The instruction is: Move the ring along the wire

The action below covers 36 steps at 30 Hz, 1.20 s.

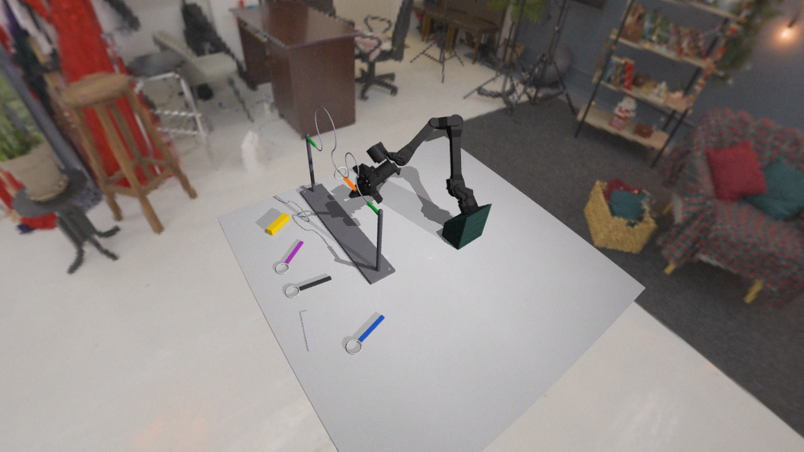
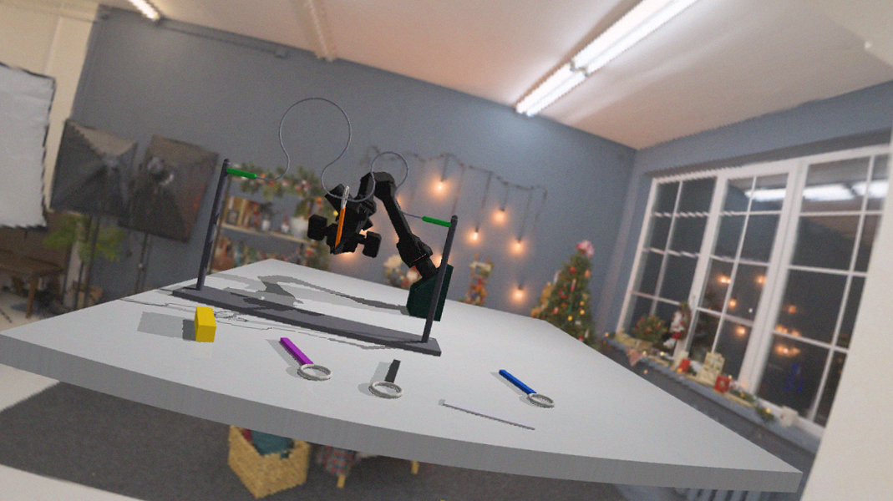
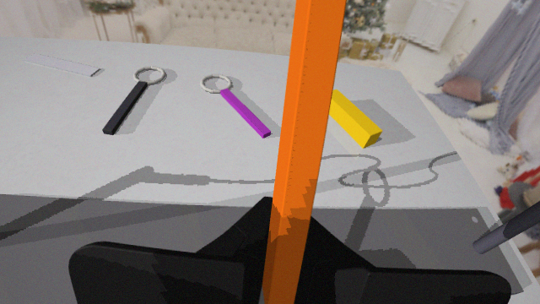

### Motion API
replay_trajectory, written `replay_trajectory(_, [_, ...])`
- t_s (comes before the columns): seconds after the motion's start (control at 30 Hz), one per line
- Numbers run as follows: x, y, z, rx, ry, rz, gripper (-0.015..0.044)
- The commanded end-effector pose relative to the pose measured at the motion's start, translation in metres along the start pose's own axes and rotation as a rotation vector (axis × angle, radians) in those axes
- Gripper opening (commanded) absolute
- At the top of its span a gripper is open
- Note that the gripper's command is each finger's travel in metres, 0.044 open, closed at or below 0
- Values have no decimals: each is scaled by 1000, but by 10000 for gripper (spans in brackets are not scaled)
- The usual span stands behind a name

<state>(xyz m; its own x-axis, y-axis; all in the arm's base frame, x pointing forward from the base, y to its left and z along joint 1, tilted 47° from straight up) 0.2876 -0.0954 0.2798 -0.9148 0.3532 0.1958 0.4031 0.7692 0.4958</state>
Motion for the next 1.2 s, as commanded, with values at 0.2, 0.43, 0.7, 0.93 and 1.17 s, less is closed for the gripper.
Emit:
replay_trajectory(0.2, [2,1,16,-51,30,6,-150])
replay_trajectory(0.43, [4,4,28,-115,68,8,-150])
replay_trajectory(0.7, [8,9,43,-220,129,11,-150])
replay_trajectory(0.93, [13,18,58,-349,204,15,-150])
replay_trajectory(1.17, [20,29,72,-492,288,20,-150])
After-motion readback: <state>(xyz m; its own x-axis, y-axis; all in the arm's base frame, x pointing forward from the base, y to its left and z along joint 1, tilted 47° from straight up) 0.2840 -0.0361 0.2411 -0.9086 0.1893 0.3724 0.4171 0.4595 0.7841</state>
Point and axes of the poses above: the point midway between the two fingers, 35 mm back from their tips, its own x axis back along the fingers, its own z axis across the jaws, y = z × x, the point moved 8 cm from there along x, back along the fingers, and after that the axes turned 9 degrees about x, right-handed, at the moved point
